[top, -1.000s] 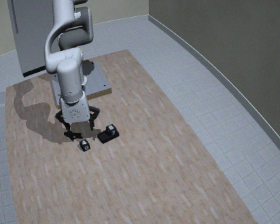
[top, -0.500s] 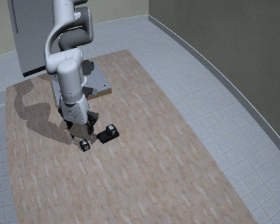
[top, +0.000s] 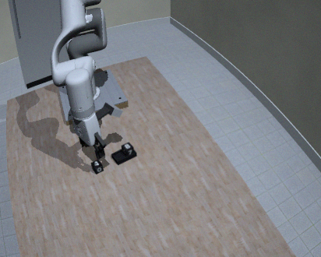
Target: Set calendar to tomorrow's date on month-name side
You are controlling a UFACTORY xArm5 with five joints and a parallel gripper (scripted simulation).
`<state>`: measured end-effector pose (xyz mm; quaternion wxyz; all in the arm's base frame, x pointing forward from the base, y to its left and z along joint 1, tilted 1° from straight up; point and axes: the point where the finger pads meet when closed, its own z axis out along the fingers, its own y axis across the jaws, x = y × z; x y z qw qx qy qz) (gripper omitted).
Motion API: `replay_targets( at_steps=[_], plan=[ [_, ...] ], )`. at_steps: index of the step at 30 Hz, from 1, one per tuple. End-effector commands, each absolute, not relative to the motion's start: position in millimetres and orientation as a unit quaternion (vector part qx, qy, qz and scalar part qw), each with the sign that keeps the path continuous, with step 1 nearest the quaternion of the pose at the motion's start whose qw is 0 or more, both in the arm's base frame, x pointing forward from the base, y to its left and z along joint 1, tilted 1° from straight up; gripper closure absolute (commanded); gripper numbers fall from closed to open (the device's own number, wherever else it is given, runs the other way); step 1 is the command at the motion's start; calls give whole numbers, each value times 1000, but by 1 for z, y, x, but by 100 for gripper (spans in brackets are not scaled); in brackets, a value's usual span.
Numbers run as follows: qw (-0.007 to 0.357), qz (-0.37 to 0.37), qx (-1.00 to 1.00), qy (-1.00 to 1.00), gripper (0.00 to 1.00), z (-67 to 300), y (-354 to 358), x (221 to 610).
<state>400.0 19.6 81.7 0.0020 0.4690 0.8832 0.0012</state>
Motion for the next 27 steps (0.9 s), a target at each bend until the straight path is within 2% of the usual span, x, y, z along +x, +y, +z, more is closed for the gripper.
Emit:
replay_targets(
  at_steps=[1, 8, 9, 27],
  plan=[
    [4, 2, 513, 858, 0, 82, 20, 401],
    [4, 3, 552, 834, 0, 82, 20, 401],
    [4, 3, 552, 834, 51, 82, 20, 401],
    [4, 3, 552, 834, 51, 82, 20, 401]
  ],
)
